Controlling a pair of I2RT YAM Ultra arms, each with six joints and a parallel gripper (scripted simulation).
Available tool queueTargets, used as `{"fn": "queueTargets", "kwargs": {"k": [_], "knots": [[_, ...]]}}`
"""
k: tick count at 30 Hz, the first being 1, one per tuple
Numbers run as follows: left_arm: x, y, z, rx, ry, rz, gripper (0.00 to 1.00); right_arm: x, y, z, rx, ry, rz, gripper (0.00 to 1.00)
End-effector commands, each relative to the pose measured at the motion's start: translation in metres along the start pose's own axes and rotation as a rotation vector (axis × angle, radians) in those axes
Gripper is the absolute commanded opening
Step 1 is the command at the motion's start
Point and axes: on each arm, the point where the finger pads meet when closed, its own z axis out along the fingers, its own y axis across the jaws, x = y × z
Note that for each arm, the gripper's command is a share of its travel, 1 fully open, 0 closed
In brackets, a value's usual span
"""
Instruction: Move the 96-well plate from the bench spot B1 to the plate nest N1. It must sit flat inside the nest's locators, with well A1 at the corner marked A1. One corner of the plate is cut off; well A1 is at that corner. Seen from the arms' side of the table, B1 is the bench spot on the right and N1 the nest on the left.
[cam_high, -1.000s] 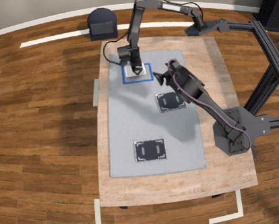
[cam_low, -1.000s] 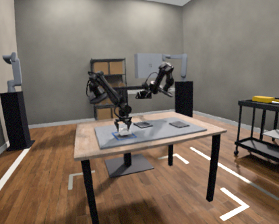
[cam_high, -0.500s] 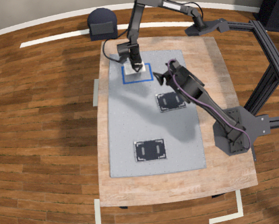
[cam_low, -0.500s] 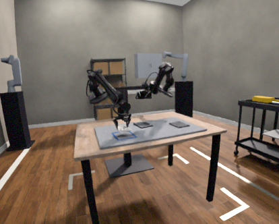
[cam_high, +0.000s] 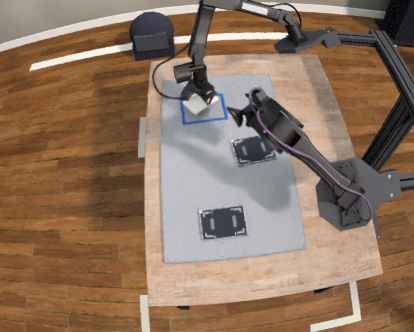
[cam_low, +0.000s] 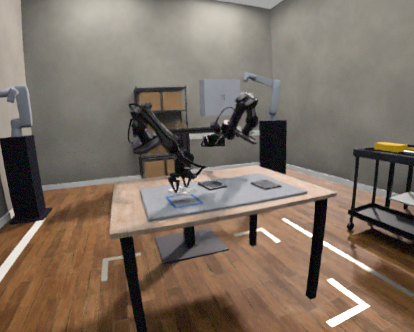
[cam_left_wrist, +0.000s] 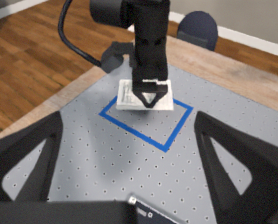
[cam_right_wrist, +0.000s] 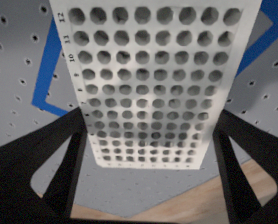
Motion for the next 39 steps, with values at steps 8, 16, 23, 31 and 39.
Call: {"fn": "queueTargets", "kwargs": {"k": [8, 16, 23, 31, 39], "knots": [[0.000, -0.008, -0.004, 0.017, 0.000, -0.002, 1.00, -0.005, -0.001, -0.009, 0.017, -0.026, -0.524, 0.79], [0.000, -0.008, -0.004, 0.017, 0.000, -0.002, 1.00, -0.005, -0.001, -0.009, 0.022, -0.026, -0.758, 0.79], [0.000, -0.008, -0.004, 0.017, 0.000, -0.002, 1.00, -0.005, 0.000, -0.009, 0.021, -0.033, -0.998, 0.79], [0.000, -0.008, -0.004, 0.017, 0.000, -0.002, 1.00, -0.005, 0.000, -0.009, 0.020, -0.032, -0.995, 0.79], [0.000, -0.008, -0.004, 0.017, 0.000, -0.002, 1.00, -0.015, -0.007, -0.004, 0.041, -0.049, -0.991, 0.79]]}}
